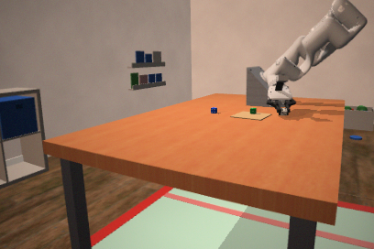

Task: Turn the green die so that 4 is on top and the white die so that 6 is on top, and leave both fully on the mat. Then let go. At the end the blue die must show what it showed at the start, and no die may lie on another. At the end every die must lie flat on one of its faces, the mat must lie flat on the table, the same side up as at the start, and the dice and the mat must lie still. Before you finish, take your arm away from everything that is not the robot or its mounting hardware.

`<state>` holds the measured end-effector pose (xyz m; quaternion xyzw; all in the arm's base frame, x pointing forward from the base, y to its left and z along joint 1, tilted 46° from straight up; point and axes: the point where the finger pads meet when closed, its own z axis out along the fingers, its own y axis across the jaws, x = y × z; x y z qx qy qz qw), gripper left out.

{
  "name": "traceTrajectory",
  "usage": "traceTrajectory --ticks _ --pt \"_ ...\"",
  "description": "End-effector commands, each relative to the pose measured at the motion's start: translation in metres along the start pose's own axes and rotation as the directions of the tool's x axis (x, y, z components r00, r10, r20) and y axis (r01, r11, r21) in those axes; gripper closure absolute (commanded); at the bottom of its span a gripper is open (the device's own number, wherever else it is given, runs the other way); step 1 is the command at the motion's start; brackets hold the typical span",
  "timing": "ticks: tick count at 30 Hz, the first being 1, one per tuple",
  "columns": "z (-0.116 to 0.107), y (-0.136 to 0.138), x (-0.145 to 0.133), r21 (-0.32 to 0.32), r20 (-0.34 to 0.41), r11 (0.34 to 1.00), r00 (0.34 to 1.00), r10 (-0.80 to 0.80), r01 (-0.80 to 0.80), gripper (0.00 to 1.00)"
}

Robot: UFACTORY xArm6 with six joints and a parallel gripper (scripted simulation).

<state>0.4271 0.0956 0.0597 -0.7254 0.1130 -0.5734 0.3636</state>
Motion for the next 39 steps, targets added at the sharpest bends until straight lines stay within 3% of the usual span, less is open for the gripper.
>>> traceTrajectory --ticks 1,39 --pt "0.0005 0.0001 -0.0001 0.0 -0.001 1.0 1.0 0.0 0.0 0.79" --pt "0.0058 0.0001 -0.01 0.0 -0.001 1.0 1.0 0.0 0.0 0.79"
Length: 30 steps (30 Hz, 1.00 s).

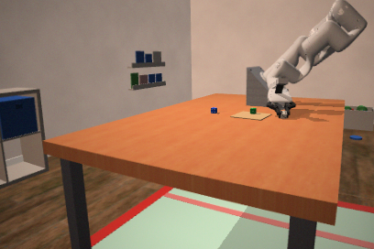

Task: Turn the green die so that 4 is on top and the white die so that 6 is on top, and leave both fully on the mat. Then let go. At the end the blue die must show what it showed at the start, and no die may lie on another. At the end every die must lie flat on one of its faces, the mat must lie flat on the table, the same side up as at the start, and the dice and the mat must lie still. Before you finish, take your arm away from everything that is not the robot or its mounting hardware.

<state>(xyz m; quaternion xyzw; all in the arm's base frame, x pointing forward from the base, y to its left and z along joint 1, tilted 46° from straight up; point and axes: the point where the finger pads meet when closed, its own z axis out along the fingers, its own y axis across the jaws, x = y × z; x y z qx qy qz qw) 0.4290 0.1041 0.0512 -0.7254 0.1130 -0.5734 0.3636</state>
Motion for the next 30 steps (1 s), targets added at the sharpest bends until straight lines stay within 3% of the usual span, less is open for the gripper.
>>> traceTrajectory --ticks 1,24,30 --pt "0.0001 0.0001 0.0007 0.0 -0.001 1.0 1.0 0.0 0.0 0.79" --pt "0.0001 0.0001 0.0007 0.0 -0.001 1.0 1.0 0.0 0.0 0.79" --pt "0.0001 0.0001 0.0007 0.0 -0.001 1.0 1.0 0.0 0.0 0.71"
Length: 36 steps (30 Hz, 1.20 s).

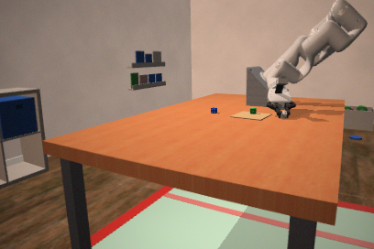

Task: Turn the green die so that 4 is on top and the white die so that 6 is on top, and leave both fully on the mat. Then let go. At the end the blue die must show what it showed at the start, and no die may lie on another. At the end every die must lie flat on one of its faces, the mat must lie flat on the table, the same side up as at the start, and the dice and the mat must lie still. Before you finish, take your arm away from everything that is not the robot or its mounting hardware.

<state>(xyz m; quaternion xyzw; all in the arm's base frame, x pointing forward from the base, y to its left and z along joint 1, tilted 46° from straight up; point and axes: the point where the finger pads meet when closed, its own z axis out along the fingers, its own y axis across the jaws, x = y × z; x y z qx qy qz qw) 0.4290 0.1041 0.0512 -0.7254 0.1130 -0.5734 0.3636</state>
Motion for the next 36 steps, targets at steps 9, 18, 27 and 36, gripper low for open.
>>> traceTrajectory --ticks 9,18,27,36 --pt "0.0001 0.0001 0.0007 0.0 -0.001 1.0 1.0 0.0 0.0 0.58" --pt "0.0001 0.0001 0.0007 0.0 -0.001 1.0 1.0 0.0 0.0 0.58" --pt "0.0001 0.0001 0.0007 0.0 -0.001 1.0 1.0 0.0 0.0 0.58" --pt "0.0001 0.0001 0.0007 0.0 -0.001 1.0 1.0 0.0 0.0 0.58"
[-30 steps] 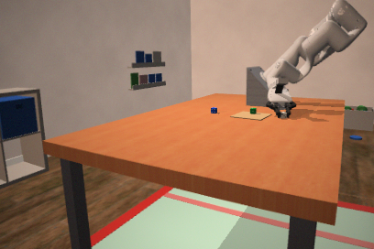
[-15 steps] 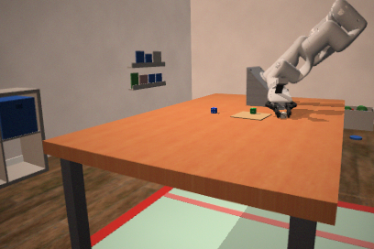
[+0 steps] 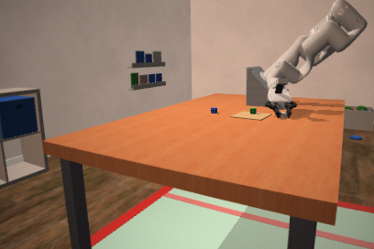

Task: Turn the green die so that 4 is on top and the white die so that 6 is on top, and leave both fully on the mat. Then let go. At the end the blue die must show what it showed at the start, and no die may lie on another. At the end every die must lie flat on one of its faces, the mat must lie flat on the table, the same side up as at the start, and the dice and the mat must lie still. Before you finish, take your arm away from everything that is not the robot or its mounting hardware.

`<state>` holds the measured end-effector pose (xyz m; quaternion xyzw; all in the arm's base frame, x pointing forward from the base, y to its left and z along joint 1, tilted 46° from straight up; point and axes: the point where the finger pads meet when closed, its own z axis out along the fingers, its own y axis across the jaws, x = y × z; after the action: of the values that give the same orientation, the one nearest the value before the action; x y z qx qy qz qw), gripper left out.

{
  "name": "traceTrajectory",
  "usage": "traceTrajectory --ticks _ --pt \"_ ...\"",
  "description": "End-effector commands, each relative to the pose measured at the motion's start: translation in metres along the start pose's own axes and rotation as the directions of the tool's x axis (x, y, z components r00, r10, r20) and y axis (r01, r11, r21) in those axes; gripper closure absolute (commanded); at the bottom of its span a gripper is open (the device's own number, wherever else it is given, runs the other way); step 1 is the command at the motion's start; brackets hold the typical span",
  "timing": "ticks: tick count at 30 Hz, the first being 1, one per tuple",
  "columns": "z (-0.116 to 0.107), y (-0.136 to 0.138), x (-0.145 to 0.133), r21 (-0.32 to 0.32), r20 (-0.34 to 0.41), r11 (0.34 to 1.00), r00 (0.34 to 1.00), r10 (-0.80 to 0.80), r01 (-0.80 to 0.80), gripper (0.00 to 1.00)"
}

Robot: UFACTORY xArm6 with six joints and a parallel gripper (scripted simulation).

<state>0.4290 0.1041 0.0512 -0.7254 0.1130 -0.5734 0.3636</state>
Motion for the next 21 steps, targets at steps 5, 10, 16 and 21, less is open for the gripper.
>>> traceTrajectory --ticks 5,10,16,21 --pt "0.0001 0.0001 0.0007 0.0 -0.001 1.0 1.0 0.0 0.0 0.58" --pt "0.0001 0.0001 0.0007 0.0 -0.001 1.0 1.0 0.0 0.0 0.58" --pt "0.0 0.0001 0.0007 0.0 -0.001 1.0 1.0 0.0 0.0 0.58" --pt "-0.0019 0.0001 0.0007 0.0 -0.001 1.0 1.0 0.0 0.0 0.58"
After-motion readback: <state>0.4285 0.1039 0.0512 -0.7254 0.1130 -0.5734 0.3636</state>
